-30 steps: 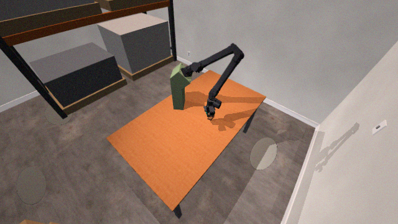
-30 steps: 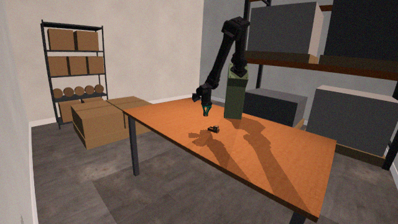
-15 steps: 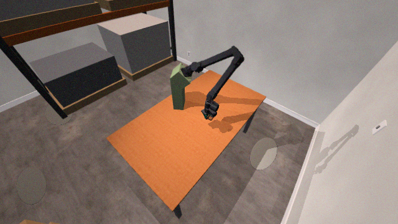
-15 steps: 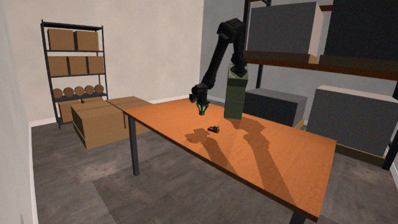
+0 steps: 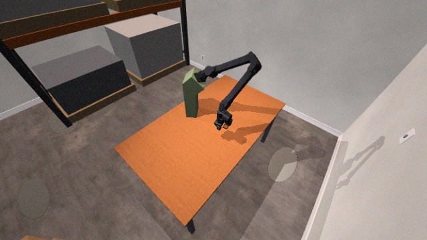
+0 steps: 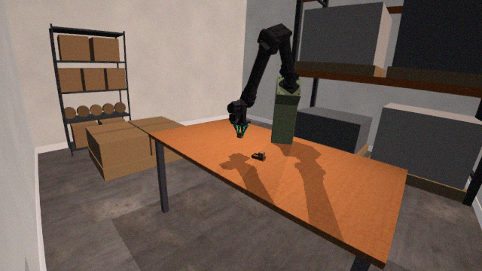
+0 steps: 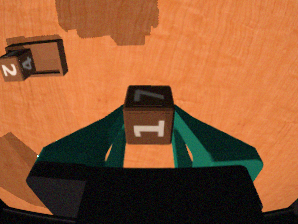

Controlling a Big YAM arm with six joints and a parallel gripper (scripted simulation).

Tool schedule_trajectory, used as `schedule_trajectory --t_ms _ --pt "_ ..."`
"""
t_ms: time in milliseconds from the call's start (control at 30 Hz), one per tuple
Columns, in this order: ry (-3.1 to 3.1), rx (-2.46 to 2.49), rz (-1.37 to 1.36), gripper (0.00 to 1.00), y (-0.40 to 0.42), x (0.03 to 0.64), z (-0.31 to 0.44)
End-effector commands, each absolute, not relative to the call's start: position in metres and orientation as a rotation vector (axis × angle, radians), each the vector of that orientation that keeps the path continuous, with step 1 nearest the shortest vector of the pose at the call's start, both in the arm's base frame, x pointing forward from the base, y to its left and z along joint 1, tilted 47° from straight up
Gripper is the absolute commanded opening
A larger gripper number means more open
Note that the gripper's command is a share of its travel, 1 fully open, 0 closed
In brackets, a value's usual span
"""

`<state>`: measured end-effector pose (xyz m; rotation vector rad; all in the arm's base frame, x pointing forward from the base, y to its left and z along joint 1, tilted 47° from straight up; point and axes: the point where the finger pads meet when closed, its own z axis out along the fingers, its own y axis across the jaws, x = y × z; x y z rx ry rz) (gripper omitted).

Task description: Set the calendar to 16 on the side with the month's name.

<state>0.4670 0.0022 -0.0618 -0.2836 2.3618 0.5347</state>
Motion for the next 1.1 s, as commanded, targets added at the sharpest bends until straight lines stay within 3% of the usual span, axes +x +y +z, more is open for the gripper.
schedule_trajectory --t_ms 0,1067 --pt "2.331 -0.476 0.451 0.28 -0.017 0.465 -0.073" --pt "2.296 -0.554 0.431 0.28 0.001 0.481 -0.086"
